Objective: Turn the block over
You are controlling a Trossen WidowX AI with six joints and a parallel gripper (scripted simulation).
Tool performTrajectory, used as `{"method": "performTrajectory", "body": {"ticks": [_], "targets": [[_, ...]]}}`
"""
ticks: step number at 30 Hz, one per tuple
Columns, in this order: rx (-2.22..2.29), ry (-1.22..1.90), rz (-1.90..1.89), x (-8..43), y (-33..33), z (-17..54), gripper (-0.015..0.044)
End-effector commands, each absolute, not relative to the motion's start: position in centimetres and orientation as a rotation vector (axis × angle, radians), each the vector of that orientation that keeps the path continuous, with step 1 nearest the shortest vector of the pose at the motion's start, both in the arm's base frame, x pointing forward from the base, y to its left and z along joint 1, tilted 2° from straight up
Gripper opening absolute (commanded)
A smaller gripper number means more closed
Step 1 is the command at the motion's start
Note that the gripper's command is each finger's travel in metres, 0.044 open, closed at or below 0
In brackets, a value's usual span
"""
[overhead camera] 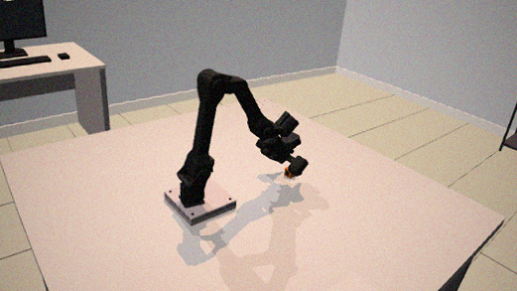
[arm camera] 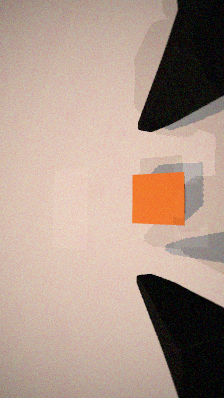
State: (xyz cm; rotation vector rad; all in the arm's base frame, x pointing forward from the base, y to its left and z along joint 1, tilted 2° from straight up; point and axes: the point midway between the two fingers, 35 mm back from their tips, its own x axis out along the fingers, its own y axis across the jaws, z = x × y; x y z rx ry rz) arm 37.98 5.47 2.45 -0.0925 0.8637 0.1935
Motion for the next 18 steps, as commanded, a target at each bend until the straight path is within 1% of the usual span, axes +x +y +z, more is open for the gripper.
{"method": "performTrajectory", "body": {"ticks": [1, 14, 18], "targets": [[-0.124, 1.042, 0.181, 35.7, 5.1, 8.3, 0.044], [-0.125, 1.047, 0.18, 35.7, 5.1, 8.3, 0.044], [-0.131, 1.147, 0.175, 36.9, 5.3, 8.7, 0.044]]}}
